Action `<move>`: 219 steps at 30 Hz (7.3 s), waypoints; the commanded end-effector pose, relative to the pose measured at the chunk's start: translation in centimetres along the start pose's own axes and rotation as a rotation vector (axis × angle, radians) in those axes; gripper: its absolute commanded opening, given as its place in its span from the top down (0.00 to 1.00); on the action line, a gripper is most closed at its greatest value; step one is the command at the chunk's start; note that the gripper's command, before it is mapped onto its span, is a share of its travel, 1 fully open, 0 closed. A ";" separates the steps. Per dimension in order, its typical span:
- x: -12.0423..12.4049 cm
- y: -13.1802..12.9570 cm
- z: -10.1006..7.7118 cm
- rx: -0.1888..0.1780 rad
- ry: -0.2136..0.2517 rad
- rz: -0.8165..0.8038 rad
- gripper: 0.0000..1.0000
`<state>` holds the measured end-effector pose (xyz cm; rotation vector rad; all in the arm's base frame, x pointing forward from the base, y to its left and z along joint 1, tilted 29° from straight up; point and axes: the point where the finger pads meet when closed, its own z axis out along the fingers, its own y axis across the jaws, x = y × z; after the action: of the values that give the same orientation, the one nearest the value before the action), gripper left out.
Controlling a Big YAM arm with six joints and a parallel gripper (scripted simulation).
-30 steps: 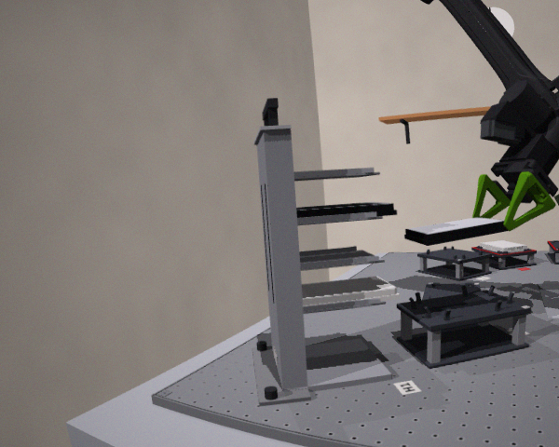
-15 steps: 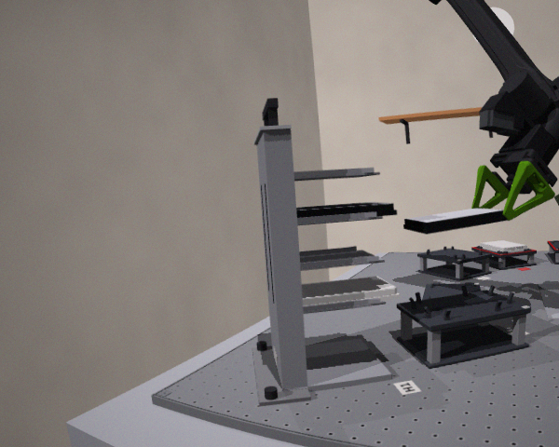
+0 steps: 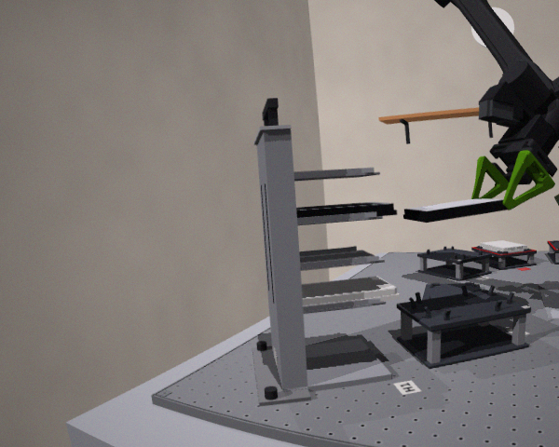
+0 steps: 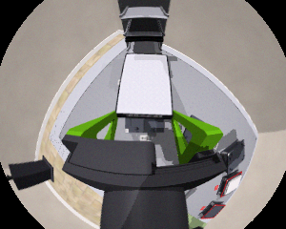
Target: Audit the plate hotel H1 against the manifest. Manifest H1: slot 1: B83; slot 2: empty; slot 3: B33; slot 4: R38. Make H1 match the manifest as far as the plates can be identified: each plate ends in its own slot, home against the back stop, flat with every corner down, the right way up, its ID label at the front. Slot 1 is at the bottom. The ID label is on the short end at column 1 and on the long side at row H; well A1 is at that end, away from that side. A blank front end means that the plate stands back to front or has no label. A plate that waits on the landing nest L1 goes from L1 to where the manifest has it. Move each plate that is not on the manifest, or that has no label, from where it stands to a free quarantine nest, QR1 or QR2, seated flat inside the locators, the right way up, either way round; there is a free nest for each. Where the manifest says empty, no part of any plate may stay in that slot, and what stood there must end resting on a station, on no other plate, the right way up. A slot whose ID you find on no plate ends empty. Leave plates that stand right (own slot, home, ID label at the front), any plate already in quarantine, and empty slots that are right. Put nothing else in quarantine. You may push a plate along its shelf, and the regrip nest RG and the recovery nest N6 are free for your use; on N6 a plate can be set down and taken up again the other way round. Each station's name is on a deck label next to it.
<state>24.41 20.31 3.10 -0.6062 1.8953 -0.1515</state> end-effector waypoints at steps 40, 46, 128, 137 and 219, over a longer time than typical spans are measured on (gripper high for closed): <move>-4.5 0.8 -2.6 -0.012 -0.025 0.040 0.14; -4.9 0.8 -3.1 -0.013 -0.024 0.039 0.14; -7.7 0.3 -4.7 0.001 -0.016 0.033 0.14; -8.5 0.3 -4.2 0.001 -0.019 0.036 0.14; -13.3 0.1 0.8 -0.003 -0.022 0.029 0.14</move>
<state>28.29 25.85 12.35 -0.5959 1.9071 -0.1493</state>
